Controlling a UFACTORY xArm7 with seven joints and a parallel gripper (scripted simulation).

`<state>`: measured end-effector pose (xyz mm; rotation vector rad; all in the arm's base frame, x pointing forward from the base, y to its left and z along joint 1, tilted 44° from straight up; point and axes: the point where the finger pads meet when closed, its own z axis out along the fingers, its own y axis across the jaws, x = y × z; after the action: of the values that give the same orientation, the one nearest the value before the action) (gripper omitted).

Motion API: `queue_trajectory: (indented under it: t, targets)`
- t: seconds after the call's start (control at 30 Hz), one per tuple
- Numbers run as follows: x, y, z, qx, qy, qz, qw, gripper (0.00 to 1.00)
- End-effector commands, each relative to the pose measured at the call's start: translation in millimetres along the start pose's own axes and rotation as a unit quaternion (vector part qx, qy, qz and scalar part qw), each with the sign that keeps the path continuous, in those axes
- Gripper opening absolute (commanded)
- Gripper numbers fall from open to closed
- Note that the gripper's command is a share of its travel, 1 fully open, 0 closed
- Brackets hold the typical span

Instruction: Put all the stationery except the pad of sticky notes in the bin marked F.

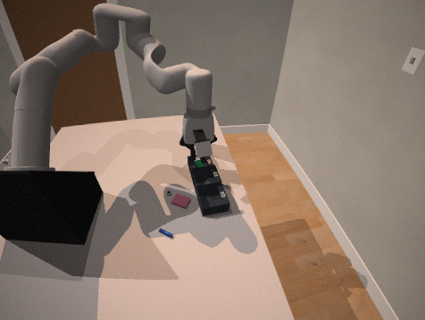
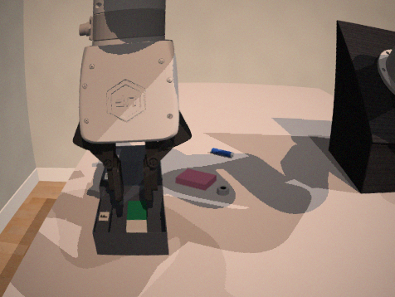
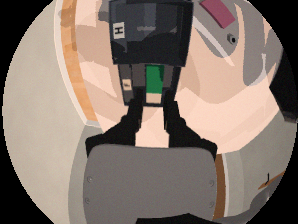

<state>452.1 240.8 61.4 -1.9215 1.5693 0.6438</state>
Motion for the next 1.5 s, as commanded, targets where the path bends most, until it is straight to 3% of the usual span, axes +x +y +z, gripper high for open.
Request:
queue_trajectory:
  t: [0.0, 0.27, 0.3, 1.47]
  targets:
    - [1, -1, -14, 0.002, 0.000, 0.000, 1.000, 0.29]
    - [0, -1, -14, 0.002, 0.000, 0.000, 1.000, 0.29]
    - [0, -1, -18, 0.002, 0.000, 0.000, 1.000, 1.00]
    - [0, -1, -142, 0.002, 0.000, 0.000, 1.000, 1.00]
